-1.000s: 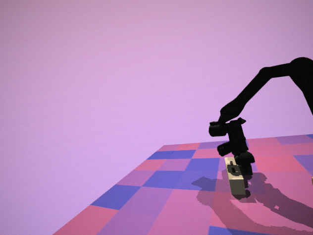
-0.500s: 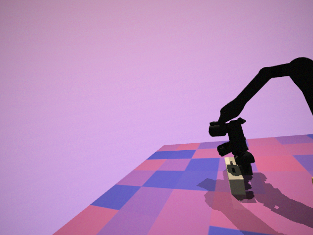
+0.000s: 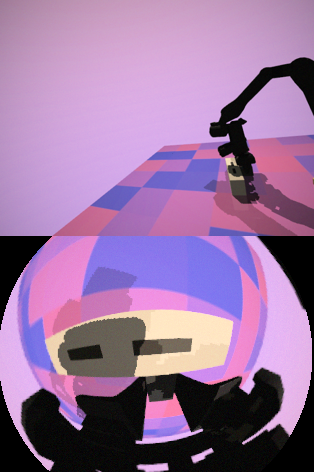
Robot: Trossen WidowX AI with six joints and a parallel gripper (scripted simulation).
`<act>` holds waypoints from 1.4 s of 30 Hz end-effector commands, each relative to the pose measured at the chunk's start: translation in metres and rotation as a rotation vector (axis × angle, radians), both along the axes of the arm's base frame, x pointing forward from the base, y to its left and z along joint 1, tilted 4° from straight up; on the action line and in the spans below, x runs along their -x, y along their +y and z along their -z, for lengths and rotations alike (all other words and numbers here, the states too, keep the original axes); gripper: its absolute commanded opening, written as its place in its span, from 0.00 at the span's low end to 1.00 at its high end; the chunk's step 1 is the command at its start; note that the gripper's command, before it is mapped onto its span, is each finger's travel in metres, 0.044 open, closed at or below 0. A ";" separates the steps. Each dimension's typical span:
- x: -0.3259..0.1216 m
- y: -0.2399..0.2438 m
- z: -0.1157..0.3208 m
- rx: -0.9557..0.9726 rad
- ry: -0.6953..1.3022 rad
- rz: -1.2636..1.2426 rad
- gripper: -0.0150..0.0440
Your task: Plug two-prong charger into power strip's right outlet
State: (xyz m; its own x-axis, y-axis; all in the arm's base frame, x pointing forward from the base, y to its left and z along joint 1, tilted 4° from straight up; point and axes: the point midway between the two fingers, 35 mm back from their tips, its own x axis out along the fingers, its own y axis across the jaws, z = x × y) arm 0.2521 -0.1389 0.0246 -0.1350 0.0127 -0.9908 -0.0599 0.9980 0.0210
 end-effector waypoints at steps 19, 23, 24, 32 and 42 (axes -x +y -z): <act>0.000 0.000 0.000 0.000 0.000 0.000 0.65; 0.000 0.000 0.000 0.000 0.000 0.000 0.83; 0.000 0.000 0.000 0.000 0.000 0.000 0.88; 0.001 0.000 0.000 0.000 -0.003 0.000 1.00; 0.005 0.000 0.000 0.001 -0.011 0.000 1.00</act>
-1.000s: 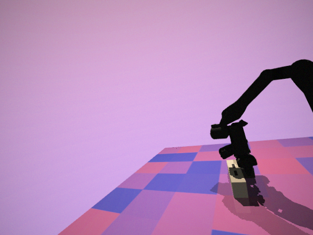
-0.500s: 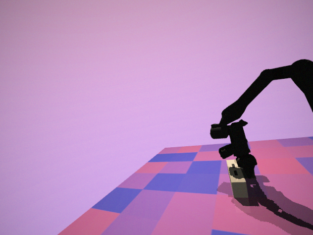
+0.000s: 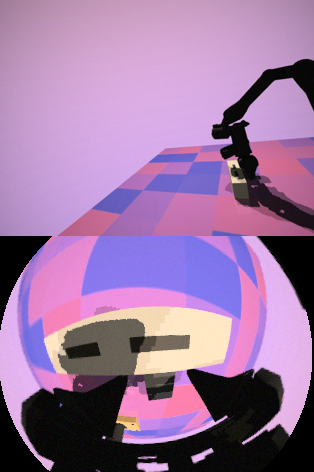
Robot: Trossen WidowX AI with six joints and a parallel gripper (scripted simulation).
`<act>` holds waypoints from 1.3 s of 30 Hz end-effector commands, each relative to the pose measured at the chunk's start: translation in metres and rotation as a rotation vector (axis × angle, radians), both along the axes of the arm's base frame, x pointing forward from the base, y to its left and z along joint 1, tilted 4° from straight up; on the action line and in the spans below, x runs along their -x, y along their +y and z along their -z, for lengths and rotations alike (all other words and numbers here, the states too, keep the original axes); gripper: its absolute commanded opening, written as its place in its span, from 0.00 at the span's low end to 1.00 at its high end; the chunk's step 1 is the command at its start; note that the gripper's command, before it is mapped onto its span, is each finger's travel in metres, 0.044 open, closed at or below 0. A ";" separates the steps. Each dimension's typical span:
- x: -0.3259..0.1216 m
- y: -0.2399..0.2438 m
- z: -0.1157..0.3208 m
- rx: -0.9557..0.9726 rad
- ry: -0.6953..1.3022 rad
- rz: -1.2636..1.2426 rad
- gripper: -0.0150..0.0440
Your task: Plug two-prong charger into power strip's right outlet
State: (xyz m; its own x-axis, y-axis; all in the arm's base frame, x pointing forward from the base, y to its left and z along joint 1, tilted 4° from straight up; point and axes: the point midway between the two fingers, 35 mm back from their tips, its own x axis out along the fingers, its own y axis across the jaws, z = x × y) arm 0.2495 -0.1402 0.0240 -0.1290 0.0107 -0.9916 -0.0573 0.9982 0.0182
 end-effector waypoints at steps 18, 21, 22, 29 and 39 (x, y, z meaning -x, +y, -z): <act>0.009 0.001 -0.001 0.000 -0.020 -0.003 1.00; 0.009 0.001 -0.001 0.000 -0.022 -0.003 1.00; 0.010 0.001 -0.001 0.000 -0.022 -0.003 1.00; 0.016 -0.001 -0.001 0.000 -0.022 -0.003 1.00; 0.032 -0.003 -0.002 0.001 -0.021 -0.003 1.00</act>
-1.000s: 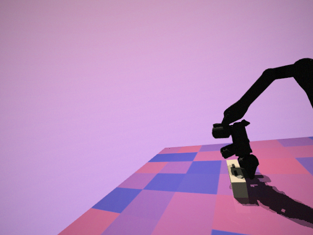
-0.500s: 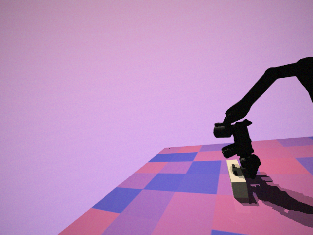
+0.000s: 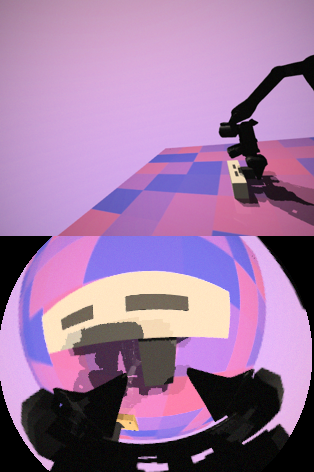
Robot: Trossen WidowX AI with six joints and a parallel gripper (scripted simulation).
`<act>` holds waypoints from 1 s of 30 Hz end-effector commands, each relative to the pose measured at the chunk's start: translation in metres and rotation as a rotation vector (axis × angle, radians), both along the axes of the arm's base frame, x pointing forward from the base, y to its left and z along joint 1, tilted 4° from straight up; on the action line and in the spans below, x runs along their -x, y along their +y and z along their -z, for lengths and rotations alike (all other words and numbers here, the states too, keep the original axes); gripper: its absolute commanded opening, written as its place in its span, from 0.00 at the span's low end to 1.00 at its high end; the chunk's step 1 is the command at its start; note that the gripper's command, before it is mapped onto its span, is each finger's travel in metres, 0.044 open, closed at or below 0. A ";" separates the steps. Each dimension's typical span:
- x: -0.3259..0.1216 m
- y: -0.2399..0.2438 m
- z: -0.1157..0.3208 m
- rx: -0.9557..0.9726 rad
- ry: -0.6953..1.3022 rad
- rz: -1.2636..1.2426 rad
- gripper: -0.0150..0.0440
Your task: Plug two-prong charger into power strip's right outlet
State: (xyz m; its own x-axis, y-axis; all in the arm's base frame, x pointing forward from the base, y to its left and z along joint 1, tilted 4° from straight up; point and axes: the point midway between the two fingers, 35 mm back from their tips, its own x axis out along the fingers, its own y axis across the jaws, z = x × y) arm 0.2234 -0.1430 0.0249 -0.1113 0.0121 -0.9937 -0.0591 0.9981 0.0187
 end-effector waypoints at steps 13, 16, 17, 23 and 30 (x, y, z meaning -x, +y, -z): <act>0.026 -0.002 -0.001 0.002 -0.001 -0.002 1.00; 0.030 -0.002 -0.001 0.003 -0.001 -0.002 1.00; 0.032 -0.002 -0.001 0.003 -0.001 -0.002 1.00; 0.041 -0.002 -0.001 0.003 0.000 -0.002 1.00; 0.025 -0.002 -0.030 -0.044 -0.262 0.028 1.00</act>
